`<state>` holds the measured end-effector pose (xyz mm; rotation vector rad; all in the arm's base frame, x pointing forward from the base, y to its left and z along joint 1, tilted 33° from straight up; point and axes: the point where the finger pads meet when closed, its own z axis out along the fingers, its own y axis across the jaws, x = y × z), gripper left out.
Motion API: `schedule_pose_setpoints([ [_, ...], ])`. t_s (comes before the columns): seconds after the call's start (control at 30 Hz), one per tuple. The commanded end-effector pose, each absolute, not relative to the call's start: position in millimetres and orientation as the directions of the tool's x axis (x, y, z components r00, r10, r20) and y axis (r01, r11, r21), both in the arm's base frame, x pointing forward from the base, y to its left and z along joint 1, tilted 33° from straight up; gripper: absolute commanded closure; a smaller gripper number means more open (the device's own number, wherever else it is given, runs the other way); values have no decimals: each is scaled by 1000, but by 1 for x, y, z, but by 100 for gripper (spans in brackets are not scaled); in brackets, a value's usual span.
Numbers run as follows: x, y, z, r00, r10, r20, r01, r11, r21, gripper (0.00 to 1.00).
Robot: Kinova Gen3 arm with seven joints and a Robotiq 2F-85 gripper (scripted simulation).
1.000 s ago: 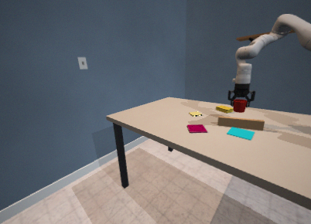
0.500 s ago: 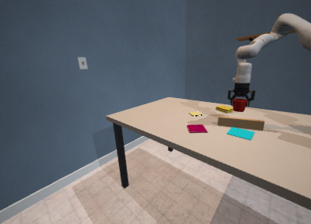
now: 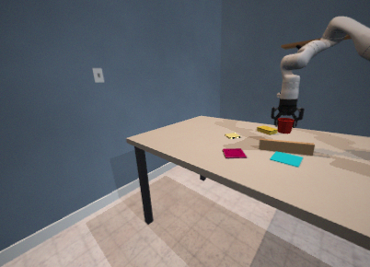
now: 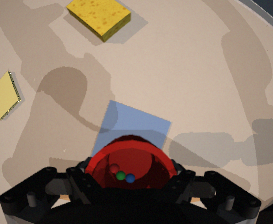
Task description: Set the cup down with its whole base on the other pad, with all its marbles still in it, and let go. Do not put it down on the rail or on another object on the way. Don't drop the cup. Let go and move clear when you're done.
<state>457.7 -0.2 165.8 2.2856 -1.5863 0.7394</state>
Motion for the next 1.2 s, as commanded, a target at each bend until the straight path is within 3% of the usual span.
schedule_pose_setpoints([
  [0.0,456,6,163,280,-792,543,-924,-375,-70,17],
  [1.17,421,107,93,280,-792,543,-924,-375,-70,17],
])
